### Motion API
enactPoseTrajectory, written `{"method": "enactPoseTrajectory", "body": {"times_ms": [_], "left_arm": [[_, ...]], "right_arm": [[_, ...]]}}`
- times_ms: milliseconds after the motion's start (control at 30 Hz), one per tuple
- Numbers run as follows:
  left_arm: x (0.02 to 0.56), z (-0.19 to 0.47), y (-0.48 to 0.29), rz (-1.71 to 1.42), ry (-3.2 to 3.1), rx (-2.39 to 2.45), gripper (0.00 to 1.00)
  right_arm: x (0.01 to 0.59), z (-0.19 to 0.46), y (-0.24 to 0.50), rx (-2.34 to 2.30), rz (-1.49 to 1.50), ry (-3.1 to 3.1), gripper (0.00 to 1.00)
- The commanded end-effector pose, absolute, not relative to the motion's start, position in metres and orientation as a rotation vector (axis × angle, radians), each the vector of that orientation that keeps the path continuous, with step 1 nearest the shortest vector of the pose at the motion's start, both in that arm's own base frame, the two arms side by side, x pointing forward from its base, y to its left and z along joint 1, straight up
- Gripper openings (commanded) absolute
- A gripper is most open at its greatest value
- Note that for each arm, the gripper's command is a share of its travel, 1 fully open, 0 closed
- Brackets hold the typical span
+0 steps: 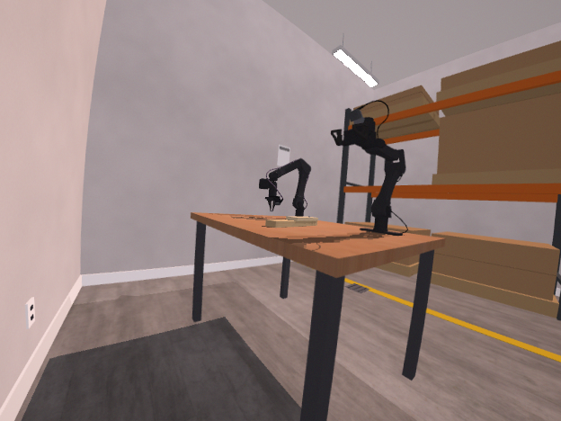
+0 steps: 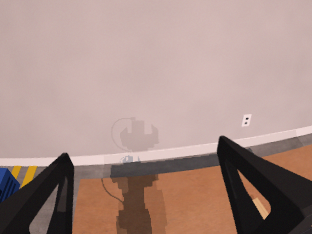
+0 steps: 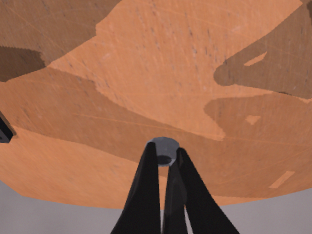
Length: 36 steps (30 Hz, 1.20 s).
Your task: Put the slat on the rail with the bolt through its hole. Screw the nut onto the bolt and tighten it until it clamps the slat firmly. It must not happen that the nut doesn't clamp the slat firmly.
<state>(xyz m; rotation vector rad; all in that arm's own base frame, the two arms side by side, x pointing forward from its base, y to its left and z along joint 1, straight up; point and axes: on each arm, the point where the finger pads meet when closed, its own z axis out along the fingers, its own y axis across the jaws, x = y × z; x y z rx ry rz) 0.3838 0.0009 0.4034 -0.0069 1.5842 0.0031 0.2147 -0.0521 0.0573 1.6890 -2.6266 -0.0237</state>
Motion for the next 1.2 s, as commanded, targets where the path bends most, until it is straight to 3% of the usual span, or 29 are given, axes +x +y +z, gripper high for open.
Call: {"method": "enactPoseTrajectory", "body": {"times_ms": [0,1167], "left_arm": [[0.3806,0.4119,0.0010,0.000,1.558,0.000,1.00],[0.3806,0.4119,0.0010,0.000,1.558,0.000,1.00]], "right_arm": [[0.2188,0.0765,-0.0534,1.701,0.010,-2.652,0.12],[0.2247,0.0865,-0.0452,1.782,-0.002,-2.600,0.12]]}}
